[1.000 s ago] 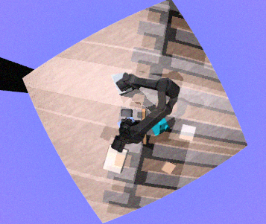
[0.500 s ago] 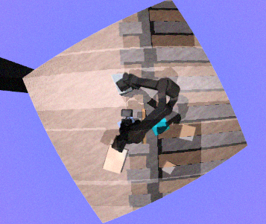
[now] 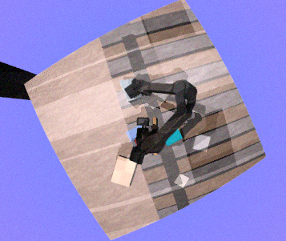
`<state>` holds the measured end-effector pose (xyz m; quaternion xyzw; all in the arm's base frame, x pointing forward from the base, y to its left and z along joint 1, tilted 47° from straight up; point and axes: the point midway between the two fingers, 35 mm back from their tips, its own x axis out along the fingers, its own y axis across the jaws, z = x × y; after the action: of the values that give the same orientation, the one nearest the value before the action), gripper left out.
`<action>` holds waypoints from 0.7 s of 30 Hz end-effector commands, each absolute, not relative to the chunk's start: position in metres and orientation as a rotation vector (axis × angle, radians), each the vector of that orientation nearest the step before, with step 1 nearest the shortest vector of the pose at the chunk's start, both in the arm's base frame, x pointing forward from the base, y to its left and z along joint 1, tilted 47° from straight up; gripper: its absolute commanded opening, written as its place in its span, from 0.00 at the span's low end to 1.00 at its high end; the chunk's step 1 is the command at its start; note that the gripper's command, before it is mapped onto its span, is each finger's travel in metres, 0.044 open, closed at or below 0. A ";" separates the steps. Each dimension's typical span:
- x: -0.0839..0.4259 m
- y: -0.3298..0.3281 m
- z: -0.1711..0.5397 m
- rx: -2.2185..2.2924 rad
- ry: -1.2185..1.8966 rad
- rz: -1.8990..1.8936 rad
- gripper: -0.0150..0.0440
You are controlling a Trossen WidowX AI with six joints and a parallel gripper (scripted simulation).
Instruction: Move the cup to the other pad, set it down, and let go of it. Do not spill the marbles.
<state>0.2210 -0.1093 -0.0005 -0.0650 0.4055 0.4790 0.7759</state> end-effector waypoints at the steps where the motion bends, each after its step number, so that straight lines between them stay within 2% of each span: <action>1: 0.228 -0.103 0.009 -0.139 0.876 1.034 0.25; 21: 0.255 -0.074 0.047 -0.138 0.873 1.036 0.25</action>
<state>0.2488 -0.0797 0.0380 -0.0634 0.4052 0.4801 0.7755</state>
